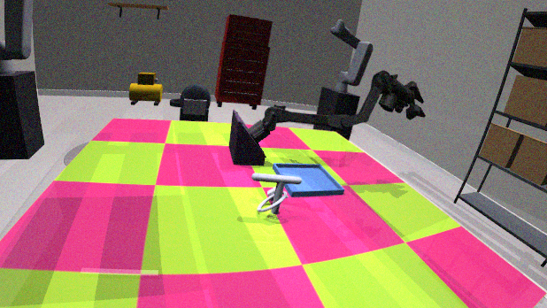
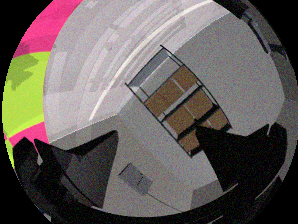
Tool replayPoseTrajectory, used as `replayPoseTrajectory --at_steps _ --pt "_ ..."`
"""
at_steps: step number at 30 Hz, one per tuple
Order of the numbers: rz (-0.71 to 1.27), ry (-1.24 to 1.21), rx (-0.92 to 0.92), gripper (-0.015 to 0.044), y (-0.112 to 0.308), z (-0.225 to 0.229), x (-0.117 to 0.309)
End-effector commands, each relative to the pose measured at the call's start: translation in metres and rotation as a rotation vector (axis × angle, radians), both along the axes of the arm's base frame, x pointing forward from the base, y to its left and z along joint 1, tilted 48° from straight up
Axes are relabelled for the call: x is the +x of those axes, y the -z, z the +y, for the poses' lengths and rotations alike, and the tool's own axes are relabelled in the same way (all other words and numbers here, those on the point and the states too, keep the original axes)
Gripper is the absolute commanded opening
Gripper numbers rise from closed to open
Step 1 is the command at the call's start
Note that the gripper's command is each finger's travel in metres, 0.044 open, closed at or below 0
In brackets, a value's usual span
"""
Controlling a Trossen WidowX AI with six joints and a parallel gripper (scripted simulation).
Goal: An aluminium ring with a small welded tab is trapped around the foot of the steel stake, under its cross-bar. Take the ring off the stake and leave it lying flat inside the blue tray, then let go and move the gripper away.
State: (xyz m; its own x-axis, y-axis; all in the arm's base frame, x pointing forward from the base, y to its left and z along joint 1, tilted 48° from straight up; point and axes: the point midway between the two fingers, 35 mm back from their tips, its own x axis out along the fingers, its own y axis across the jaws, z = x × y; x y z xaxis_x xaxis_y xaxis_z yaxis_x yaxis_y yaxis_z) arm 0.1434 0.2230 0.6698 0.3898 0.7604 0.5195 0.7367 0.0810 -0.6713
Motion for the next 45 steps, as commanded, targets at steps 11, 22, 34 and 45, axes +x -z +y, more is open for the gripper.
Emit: replayPoseTrajectory --at_steps 11,22,34,45 --pt "-0.14 -0.026 0.207 0.02 -0.036 -0.052 -0.054" --pt "-0.255 -0.048 0.456 0.02 -0.059 -0.128 -0.104" --pt "-0.316 -0.06 0.746 0.02 -0.062 -0.224 -0.136" --pt "-0.318 -0.069 1.007 0.02 -0.045 -0.312 -0.145"
